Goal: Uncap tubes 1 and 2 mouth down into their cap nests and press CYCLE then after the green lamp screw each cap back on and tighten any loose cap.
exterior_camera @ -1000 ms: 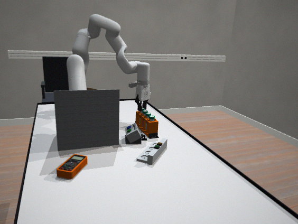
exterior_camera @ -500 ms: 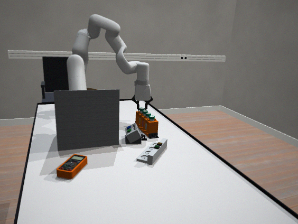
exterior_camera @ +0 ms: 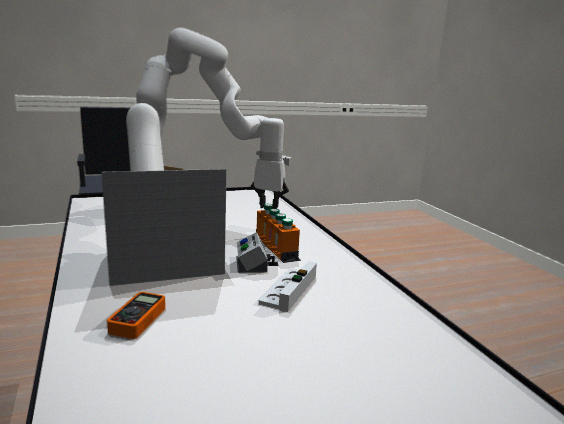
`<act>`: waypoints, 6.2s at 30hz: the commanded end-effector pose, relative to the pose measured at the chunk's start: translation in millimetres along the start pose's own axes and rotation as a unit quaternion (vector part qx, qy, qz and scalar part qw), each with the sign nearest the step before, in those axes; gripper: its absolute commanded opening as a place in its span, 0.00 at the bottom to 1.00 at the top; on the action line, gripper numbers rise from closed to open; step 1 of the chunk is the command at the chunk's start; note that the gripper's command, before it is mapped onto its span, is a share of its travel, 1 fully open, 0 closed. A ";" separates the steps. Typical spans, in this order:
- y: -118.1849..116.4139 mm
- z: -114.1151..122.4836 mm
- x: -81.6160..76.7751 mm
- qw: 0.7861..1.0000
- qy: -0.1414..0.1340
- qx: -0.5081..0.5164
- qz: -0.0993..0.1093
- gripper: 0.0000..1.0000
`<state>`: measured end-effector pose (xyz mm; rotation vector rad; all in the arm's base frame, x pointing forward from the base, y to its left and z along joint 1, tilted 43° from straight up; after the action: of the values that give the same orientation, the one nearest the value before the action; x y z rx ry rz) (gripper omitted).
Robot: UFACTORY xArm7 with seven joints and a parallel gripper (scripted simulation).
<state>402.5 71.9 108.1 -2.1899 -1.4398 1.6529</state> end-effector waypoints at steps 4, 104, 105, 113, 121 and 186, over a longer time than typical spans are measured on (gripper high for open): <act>1.2 -0.5 -1.6 1.000 0.001 0.001 0.002 0.00; 1.2 -0.5 -2.0 0.966 0.000 -0.258 0.001 0.00; 1.2 -0.5 -2.0 0.966 0.000 -0.258 0.001 0.00; 1.2 -0.5 -2.0 0.917 0.000 -0.399 0.001 0.00; 1.2 -0.6 -2.0 0.867 0.000 -0.499 0.001 0.00; 1.7 -0.5 -42.2 0.924 0.000 -0.382 0.001 0.00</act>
<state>403.5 46.1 134.7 -2.4920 -2.3829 1.1904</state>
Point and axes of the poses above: the point where the finger pads meet when closed, its own x axis out along the fingers, its own y axis across the jaws, z = x × y, the point moved 10 cm from there along -x, back along the fingers, and after that the axes turned 10 degrees about x, right-handed, at the moved point
